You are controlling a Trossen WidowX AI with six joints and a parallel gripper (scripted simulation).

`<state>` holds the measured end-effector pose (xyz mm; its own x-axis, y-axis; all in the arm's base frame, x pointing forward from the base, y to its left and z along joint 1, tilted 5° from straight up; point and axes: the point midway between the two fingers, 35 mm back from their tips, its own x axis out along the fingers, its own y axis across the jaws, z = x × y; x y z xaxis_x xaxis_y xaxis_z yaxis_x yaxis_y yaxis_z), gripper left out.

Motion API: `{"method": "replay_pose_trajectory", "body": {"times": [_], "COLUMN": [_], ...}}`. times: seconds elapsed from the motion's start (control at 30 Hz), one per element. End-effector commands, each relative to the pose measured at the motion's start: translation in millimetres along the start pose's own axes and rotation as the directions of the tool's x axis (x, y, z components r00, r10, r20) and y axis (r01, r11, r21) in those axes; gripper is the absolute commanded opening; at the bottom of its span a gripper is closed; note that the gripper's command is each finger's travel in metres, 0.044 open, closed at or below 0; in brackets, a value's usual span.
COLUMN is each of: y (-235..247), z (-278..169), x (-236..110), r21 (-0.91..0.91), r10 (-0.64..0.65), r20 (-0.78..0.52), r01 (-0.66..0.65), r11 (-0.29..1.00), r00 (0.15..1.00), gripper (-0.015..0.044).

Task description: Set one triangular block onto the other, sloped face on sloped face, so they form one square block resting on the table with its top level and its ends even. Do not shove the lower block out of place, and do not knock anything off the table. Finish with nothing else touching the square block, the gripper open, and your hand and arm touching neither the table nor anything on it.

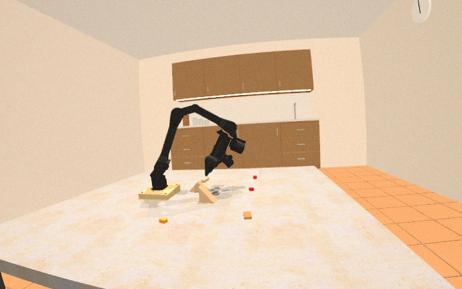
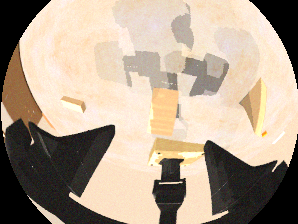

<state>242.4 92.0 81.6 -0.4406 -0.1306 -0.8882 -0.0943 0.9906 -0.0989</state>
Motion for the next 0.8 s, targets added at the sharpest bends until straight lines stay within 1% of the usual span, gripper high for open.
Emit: {"method": "replay_pose_trajectory", "body": {"times": [0.0, 0.23, 0.3, 0.77], "y": [1, 0, 0, 0], "z": [0, -7, -9, -10], "x": [30, 78, 86, 88], "r21": [-0.010, -0.020, -0.021, -0.022], "r10": [0.002, 0.007, 0.008, 0.008], "r20": [-0.050, -0.099, -0.109, -0.110], "r01": [-0.002, -0.009, -0.010, -0.010], "r11": [1.000, 1.000, 1.000, 1.000], "r00": [0.999, 0.995, 0.994, 0.994], "gripper": [0.0440, 0.0440, 0.0440, 0.0440]}}
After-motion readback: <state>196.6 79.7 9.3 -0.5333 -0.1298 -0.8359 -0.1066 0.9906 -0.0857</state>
